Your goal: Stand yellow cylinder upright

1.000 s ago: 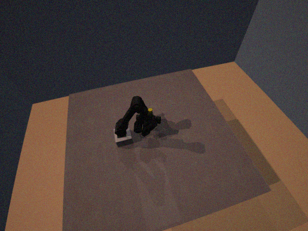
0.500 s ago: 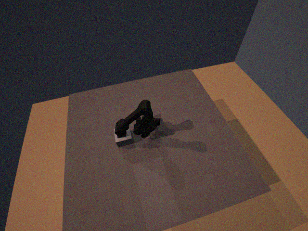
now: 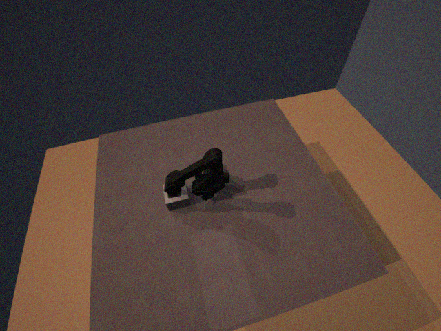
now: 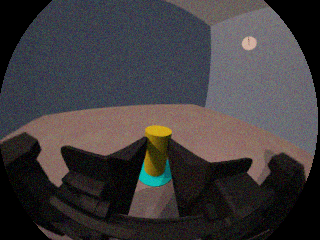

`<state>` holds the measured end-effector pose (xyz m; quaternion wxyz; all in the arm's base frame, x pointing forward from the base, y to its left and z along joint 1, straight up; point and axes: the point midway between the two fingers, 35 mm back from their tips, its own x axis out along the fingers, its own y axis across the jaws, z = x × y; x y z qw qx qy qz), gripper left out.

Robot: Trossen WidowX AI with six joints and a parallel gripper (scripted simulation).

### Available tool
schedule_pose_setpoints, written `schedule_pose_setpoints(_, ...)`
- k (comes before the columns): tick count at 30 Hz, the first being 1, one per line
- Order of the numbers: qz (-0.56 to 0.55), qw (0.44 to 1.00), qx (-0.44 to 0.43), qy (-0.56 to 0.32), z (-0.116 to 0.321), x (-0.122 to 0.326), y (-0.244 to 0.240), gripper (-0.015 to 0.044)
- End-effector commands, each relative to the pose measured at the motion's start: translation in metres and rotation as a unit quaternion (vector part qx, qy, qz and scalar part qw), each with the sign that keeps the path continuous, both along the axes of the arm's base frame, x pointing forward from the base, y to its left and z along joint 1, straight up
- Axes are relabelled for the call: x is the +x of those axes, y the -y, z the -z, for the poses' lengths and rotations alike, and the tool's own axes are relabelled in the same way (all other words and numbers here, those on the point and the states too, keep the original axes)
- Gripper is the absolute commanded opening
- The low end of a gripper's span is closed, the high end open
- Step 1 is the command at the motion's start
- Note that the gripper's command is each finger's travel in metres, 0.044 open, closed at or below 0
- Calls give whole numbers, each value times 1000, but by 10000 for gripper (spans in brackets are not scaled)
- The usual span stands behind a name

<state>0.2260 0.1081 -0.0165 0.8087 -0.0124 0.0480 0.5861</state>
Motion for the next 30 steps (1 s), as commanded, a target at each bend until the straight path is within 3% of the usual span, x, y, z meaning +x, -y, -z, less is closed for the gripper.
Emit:
schedule_pose_setpoints(1,-2,1000,1,4,1,0,0,105)
schedule_pose_setpoints(7,-2,1000,1,4,1,0,0,105)
schedule_pose_setpoints(18,-2,1000,1,4,1,0,0,394)
schedule_pose_setpoints(30,-2,1000,-1,9,-19,5,0,400)
